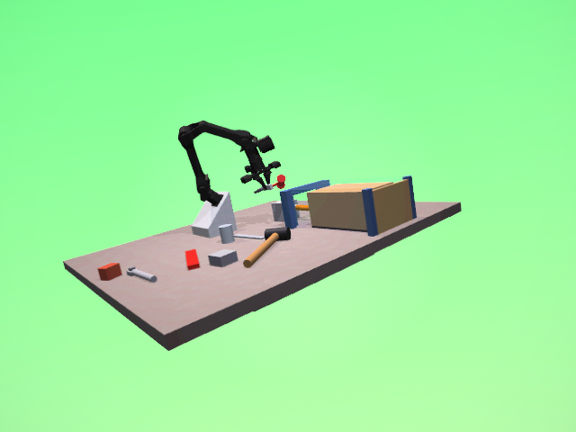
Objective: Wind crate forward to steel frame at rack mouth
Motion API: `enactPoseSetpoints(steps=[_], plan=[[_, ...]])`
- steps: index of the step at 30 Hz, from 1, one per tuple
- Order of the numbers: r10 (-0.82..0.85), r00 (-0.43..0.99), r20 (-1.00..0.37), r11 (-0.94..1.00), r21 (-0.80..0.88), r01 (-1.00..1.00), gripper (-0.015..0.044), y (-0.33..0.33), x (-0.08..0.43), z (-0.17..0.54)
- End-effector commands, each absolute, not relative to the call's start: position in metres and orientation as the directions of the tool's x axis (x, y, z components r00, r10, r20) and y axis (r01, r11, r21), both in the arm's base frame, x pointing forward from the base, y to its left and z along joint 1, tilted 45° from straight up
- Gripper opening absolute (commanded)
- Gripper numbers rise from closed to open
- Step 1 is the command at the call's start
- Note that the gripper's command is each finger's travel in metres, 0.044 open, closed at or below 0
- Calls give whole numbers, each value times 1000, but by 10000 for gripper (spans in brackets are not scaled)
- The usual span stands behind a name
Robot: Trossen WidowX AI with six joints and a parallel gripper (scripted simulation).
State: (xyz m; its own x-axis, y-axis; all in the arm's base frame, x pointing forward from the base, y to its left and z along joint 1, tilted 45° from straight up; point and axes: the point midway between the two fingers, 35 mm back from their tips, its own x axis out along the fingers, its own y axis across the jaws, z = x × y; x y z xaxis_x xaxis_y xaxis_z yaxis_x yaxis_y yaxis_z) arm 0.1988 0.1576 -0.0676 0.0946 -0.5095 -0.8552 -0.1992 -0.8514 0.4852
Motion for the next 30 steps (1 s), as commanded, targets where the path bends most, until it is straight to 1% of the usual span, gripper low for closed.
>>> enactPoseSetpoints(steps=[1, 17, 30], plan=[[-432, 106, -895, -893, 409, -188, 0, 157, 198, -67], [-184, 147, -972, -975, 161, -156, 0, 156, 198, -67], [21, 172, -985, -991, -43, -123, 0, 156, 198, -67]])
